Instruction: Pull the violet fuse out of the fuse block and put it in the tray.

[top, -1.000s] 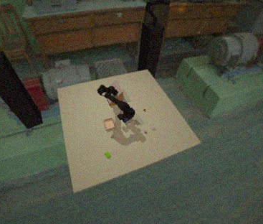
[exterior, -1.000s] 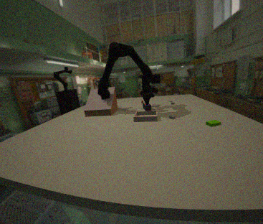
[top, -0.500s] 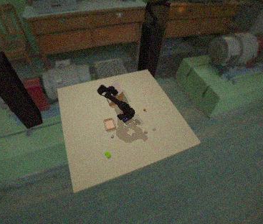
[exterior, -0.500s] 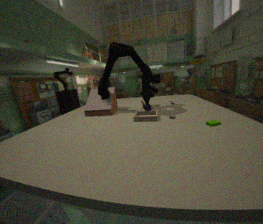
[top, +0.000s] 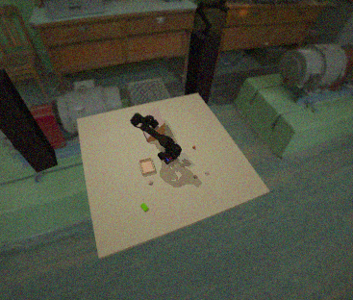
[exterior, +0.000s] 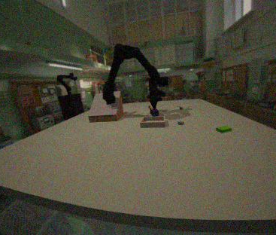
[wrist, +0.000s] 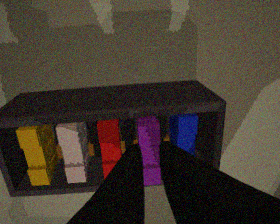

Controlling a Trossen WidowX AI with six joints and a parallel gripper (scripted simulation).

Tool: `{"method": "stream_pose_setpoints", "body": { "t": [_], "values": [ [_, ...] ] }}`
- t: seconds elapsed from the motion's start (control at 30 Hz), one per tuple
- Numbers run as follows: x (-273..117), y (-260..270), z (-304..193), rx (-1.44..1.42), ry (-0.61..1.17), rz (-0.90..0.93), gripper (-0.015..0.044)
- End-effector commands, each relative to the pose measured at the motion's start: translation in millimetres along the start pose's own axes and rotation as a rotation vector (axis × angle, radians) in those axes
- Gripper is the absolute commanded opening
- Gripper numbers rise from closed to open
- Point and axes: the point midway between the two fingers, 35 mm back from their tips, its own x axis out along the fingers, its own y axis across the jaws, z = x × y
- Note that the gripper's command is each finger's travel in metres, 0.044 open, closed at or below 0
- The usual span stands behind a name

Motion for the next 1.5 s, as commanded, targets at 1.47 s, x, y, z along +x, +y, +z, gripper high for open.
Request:
{"method": "stream_pose_setpoints", "body": {
  "t": [1.47],
  "values": [
    [-24,0,0,0.002,0.001,0.0,0.0]
  ]
}}
